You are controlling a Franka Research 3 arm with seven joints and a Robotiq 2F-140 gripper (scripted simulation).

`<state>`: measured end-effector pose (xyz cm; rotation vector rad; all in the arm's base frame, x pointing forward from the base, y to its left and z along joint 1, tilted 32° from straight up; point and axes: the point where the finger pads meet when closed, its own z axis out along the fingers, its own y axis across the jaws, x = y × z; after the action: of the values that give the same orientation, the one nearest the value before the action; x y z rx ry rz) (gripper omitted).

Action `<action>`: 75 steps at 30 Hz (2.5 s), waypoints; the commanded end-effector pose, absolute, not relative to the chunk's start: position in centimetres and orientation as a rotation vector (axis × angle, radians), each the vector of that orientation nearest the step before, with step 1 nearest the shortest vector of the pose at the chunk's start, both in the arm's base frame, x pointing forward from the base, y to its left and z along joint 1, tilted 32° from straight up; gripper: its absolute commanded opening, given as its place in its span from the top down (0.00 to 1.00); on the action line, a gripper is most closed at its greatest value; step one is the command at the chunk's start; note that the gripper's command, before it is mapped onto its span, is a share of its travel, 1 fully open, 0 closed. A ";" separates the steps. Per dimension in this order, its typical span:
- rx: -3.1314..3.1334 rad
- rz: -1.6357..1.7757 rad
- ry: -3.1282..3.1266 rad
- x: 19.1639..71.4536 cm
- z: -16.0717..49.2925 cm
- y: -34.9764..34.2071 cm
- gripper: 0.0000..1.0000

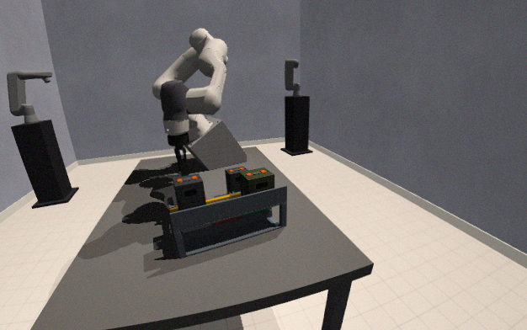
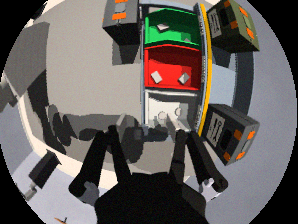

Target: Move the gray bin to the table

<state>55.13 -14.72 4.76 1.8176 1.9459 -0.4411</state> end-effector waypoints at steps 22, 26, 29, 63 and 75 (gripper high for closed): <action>1.804 -0.437 1.955 55.2 6.1 -13.9 0.43; 1.804 -0.437 1.955 55.2 6.1 -13.9 0.43; 1.804 -0.437 1.955 55.2 6.1 -13.9 0.43; 1.804 -0.437 1.955 55.0 6.4 -13.8 0.43; 1.555 -0.518 2.197 55.1 6.5 -13.7 0.43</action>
<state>55.01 -13.46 6.37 1.6957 2.0731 -0.4808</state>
